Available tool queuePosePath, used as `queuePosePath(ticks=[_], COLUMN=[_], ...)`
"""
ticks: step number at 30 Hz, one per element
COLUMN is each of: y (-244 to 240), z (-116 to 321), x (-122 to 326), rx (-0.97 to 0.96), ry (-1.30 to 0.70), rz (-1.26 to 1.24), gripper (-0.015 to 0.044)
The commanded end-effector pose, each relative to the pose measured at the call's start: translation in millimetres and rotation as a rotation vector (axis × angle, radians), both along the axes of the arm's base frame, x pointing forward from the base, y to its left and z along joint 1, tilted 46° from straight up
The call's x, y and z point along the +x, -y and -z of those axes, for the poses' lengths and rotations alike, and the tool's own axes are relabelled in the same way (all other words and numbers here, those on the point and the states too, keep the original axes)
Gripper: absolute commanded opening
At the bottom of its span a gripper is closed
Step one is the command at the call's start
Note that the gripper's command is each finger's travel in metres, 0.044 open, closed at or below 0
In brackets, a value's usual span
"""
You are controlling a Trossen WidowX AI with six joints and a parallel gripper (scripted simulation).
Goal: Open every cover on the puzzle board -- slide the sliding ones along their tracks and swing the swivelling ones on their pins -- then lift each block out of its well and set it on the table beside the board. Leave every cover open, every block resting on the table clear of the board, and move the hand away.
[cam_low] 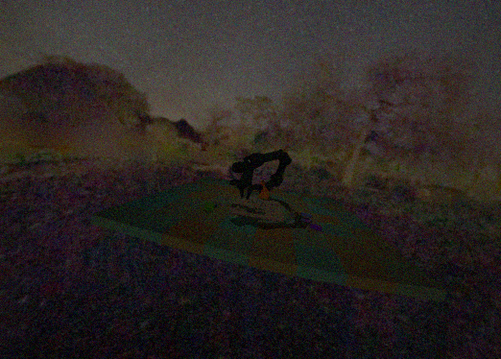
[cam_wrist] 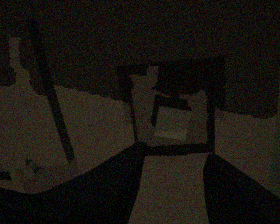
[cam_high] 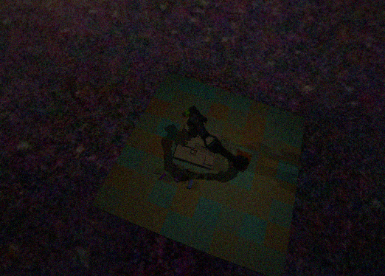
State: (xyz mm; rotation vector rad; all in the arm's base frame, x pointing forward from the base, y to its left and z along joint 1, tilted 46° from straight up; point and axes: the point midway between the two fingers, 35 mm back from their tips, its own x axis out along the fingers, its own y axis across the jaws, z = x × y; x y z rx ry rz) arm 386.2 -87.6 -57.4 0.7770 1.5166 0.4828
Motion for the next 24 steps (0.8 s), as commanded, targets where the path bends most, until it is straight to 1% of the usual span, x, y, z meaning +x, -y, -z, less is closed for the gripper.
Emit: queuePosePath(ticks=[1,8,24], y=[14.4,16.3,12.4], z=[-14.2,-16.2,-12.2], x=[-0.4,-0.6,-0.1], rx=[-0.009,-0.01,-0.018], ry=[0.009,0.027,0.202], rz=[-0.002,-0.021,-0.192], gripper=[0.0144,0.0144,0.0144])
